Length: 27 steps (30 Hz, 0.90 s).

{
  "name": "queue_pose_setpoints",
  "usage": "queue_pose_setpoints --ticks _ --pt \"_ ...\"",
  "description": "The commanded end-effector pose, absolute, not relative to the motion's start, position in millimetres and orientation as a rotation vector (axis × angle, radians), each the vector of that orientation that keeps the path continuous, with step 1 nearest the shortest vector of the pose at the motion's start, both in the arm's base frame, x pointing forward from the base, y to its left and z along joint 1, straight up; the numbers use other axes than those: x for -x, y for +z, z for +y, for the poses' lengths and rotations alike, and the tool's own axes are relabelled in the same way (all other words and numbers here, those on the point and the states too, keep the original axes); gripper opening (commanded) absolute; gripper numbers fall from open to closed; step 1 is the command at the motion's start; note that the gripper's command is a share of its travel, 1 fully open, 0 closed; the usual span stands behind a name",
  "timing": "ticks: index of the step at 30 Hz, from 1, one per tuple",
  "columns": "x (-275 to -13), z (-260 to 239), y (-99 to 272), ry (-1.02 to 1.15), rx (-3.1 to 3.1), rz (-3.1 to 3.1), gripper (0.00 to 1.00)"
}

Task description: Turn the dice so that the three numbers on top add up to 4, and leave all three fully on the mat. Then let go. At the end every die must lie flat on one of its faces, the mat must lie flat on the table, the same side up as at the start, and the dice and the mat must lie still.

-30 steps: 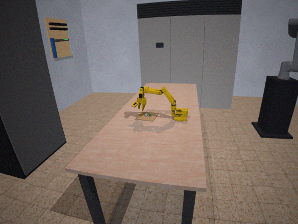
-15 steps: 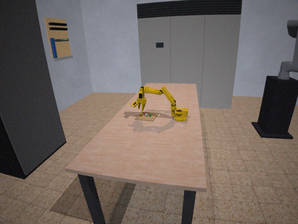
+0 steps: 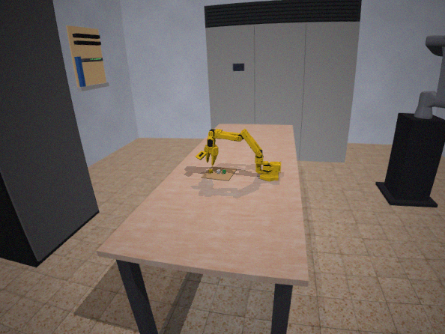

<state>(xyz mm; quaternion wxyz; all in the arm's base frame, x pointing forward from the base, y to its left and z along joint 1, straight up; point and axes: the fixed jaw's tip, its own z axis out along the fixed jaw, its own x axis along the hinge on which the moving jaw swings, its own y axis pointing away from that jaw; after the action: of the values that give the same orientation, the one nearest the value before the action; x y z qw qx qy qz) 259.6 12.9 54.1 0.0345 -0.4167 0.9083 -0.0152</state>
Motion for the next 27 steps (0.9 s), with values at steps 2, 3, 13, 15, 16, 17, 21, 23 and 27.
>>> queue_pose_setpoints --ticks 2,3,13,15,16,17,21,23,27 --pt "-263.1 14.8 62.0 -0.065 1.26 2.764 0.25" --pt "-262.8 14.8 61.1 -0.062 1.262 2.768 0.25" --pt "-262.2 14.8 50.5 -0.046 1.274 2.791 0.25" --pt "-262.5 14.8 47.0 -0.043 1.277 2.796 0.25" --pt "-262.7 14.8 45.2 -0.041 1.278 2.798 0.25" --pt "-262.8 14.8 43.3 -0.039 1.28 2.801 0.25" --pt "-263.2 14.8 36.0 -0.033 1.285 2.81 0.25" --pt "-263.3 14.8 32.6 -0.03 1.287 2.815 0.25" --pt "-263.3 14.8 29.5 -0.027 1.29 2.819 0.25"
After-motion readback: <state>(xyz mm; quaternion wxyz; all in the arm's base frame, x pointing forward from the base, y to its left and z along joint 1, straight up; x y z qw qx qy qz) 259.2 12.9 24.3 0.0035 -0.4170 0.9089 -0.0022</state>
